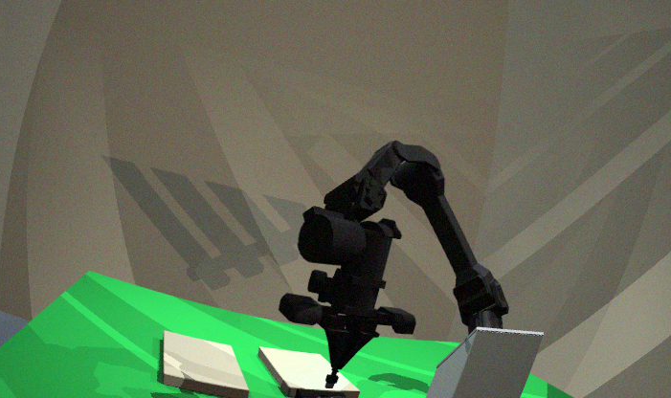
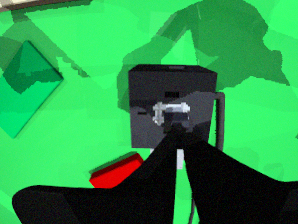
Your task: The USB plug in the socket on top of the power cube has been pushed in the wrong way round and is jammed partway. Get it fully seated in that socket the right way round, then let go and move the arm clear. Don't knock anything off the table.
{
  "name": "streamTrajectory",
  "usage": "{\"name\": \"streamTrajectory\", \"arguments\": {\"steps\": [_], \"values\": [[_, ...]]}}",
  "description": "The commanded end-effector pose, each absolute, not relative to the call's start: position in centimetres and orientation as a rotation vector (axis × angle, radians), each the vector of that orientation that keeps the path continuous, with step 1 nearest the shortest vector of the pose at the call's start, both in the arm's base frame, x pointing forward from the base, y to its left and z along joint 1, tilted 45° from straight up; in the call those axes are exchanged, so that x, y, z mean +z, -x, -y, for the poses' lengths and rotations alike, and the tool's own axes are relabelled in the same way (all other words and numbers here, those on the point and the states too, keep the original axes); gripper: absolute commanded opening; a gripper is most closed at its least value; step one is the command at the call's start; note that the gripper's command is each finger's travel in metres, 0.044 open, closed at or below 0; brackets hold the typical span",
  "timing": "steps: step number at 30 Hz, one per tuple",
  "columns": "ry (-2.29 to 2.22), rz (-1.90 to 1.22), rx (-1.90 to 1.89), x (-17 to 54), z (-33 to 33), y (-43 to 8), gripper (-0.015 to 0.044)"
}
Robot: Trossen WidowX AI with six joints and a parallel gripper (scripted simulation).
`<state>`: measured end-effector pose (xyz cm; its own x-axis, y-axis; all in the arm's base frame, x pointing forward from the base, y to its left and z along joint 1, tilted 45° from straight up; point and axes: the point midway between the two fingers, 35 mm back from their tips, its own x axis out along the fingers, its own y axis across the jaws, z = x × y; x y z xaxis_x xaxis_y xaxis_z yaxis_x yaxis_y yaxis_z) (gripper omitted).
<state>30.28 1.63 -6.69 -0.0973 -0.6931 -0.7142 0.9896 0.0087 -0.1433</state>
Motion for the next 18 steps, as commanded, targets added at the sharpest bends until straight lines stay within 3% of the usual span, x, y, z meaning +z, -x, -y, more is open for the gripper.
{"name": "streamTrajectory", "arguments": {"steps": [1, 18], "values": [[-0.532, -0.746, -1.524, -6.8, -1.68, -30.28, 0.0], [-0.547, -0.748, -1.526, -7.01, -1.61, -30.27, 0.0]]}}
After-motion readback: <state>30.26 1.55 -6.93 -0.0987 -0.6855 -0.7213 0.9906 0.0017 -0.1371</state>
